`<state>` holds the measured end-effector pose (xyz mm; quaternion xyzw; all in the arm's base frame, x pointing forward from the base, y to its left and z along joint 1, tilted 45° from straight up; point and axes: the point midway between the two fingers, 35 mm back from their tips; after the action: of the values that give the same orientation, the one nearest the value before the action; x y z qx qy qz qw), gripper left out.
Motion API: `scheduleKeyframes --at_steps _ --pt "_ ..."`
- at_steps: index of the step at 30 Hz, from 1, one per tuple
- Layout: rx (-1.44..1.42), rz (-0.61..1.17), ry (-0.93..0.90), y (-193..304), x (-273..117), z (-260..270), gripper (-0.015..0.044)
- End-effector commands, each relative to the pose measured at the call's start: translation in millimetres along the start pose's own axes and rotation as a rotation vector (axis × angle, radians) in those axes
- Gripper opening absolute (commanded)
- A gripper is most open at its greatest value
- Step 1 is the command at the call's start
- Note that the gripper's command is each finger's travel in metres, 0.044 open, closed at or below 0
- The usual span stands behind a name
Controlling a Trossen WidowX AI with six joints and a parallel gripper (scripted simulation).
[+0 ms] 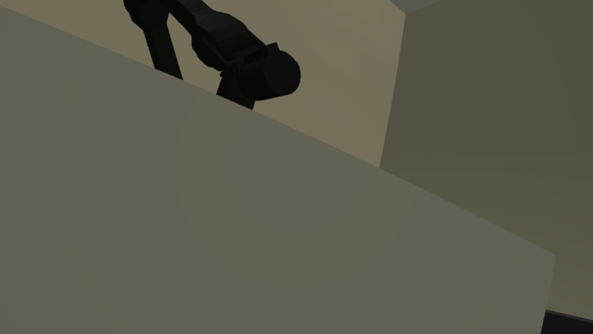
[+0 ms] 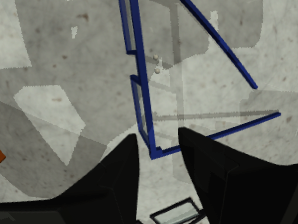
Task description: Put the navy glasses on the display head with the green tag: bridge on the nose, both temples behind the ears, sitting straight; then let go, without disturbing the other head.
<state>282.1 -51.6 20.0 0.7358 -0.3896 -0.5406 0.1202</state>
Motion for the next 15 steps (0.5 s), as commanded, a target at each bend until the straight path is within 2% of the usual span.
scheduleKeyframes --at_steps 1,15 --pt "-0.005 0.0 -0.005 -0.1 7.2 2.2 0.012" --pt "-0.005 0.0 -0.005 0.1 30.2 4.2 0.012"
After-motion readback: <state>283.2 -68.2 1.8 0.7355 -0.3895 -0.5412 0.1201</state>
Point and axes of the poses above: the point midway between the two fingers, 35 mm back from their tips, its own x axis out along the fingers, its own z axis across the jaws, y = z × x, and after that the axes turned 12 degrees about x, right-handed
